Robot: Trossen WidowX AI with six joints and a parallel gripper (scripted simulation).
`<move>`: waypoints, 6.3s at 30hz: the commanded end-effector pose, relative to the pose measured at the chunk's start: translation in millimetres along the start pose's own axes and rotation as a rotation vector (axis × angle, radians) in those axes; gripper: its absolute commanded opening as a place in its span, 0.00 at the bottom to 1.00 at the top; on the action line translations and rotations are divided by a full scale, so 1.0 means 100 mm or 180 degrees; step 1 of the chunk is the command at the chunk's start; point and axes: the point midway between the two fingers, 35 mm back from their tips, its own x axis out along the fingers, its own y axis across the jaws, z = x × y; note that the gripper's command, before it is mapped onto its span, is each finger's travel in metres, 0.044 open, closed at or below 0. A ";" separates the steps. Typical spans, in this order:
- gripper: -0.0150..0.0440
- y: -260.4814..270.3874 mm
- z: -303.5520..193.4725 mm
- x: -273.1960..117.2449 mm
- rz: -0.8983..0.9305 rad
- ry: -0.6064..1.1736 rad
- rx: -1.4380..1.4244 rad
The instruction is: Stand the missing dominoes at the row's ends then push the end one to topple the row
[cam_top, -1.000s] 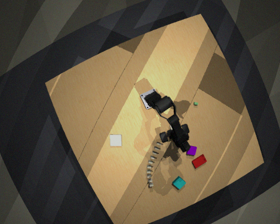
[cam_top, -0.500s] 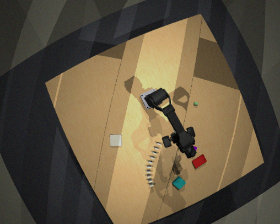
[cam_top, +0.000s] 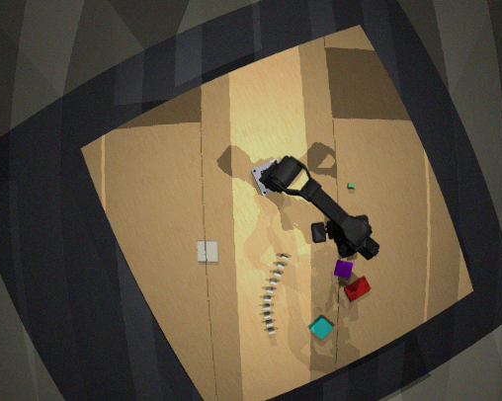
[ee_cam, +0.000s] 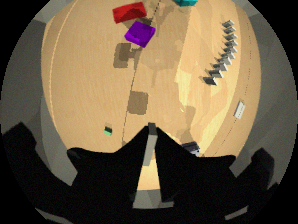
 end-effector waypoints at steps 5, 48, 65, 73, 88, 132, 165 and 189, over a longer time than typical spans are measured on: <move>0.29 0.11 0.09 0.12 0.0011 -0.0215 -0.0026; 0.29 0.97 0.50 0.72 -0.0005 -0.3101 -0.1070; 0.29 0.92 0.25 0.62 -0.0006 -0.4021 -0.0962; 0.29 0.79 0.11 0.56 -0.0021 -0.4361 -0.0807; 0.29 0.38 -0.18 0.43 -0.0046 -0.4811 -0.0340; 0.29 0.09 -0.35 0.69 -0.0048 -0.4912 0.0075; 0.29 0.01 -0.32 1.46 -0.0046 -0.4831 0.0156; 1.00 0.01 -0.32 1.45 -0.0047 -0.4831 0.0156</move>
